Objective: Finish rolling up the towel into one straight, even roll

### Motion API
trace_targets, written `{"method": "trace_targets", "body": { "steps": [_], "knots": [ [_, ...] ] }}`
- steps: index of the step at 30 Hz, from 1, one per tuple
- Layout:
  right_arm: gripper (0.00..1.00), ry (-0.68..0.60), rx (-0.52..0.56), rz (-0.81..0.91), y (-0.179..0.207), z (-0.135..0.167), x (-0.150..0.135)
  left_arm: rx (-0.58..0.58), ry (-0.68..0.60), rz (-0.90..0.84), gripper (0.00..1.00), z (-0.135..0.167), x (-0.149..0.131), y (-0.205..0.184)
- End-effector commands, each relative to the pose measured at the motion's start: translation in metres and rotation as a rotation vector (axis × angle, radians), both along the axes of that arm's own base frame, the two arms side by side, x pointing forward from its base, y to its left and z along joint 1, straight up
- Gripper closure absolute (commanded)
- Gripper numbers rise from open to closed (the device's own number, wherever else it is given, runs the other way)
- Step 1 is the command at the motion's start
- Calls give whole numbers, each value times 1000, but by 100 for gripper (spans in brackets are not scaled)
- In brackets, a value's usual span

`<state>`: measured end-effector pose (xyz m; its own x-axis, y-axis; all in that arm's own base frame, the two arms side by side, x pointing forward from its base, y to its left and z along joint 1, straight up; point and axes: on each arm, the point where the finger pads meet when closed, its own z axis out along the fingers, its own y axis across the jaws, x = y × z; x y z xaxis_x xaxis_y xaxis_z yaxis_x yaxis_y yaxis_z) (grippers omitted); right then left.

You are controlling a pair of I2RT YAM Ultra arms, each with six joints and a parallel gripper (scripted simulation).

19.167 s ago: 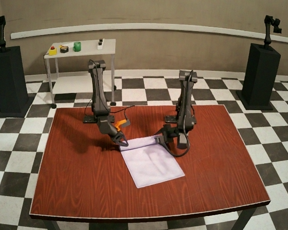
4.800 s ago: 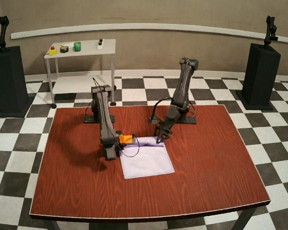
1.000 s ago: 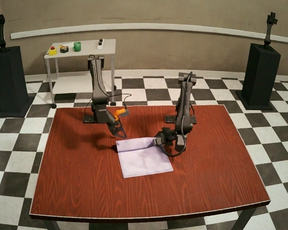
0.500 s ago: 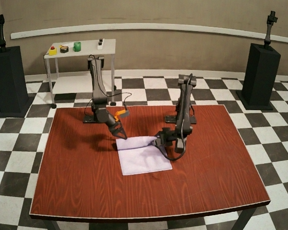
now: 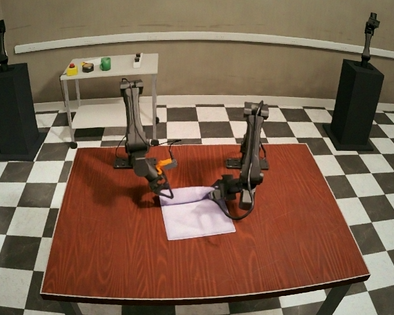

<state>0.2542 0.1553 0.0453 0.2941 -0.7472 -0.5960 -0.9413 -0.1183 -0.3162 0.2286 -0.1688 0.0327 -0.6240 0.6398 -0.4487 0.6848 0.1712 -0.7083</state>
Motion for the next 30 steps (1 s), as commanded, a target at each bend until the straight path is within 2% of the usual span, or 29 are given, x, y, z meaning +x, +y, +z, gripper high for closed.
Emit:
{"method": "trace_targets", "body": {
  "steps": [1,5,20,29,30],
  "knots": [
    [2,-25,21,0,1,-13,4,22,3,-14,73,-7,1,4],
    [2,-25,21,0,1,-15,4,22,3,-14,73,-7,1,4],
    [66,-25,21,0,1,-15,4,22,3,-14,73,-7,1,4],
    [74,-25,21,0,1,-15,4,22,3,-14,73,-7,1,4],
    [74,-25,21,0,1,-15,4,22,3,-14,69,-7,1,4]
  ]
}}
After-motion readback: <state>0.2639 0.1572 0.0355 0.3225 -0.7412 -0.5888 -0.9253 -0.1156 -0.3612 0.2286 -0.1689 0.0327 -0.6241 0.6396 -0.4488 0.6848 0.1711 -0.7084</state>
